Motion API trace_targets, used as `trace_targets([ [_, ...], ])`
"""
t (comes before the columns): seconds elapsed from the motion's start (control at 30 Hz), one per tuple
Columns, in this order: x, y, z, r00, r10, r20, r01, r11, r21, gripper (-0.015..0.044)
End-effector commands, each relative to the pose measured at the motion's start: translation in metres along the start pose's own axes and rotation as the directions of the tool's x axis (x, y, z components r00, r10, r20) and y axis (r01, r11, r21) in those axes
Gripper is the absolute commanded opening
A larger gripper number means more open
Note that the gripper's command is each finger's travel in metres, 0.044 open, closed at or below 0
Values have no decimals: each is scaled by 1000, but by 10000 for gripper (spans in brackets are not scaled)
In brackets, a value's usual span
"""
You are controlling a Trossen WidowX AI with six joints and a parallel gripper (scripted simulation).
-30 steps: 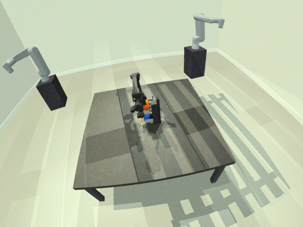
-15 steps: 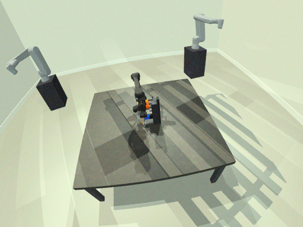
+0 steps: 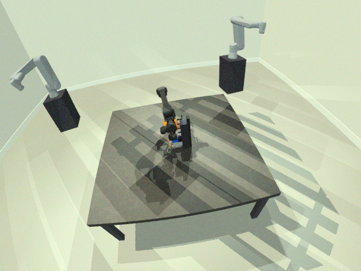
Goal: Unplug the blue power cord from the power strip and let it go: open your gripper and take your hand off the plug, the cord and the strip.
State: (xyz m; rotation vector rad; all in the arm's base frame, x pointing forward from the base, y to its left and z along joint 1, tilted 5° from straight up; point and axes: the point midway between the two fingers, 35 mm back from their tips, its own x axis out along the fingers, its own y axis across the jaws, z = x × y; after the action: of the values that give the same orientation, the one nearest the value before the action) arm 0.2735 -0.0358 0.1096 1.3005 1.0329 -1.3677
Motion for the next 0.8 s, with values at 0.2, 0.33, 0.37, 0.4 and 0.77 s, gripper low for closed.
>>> trace_targets([
  [0.2, 6, -1, 0, 1000, -2, 0, 2, 1000, 0, 108],
  [0.33, 6, -1, 0, 1000, -2, 0, 2, 1000, 0, 42],
  [0.37, 6, -1, 0, 1000, -2, 0, 2, 1000, 0, 35],
  [0.4, 6, -1, 0, 1000, -2, 0, 2, 1000, 0, 28],
  [0.77, 6, 0, 7, 1000, -2, 1, 2, 1000, 1, 0],
])
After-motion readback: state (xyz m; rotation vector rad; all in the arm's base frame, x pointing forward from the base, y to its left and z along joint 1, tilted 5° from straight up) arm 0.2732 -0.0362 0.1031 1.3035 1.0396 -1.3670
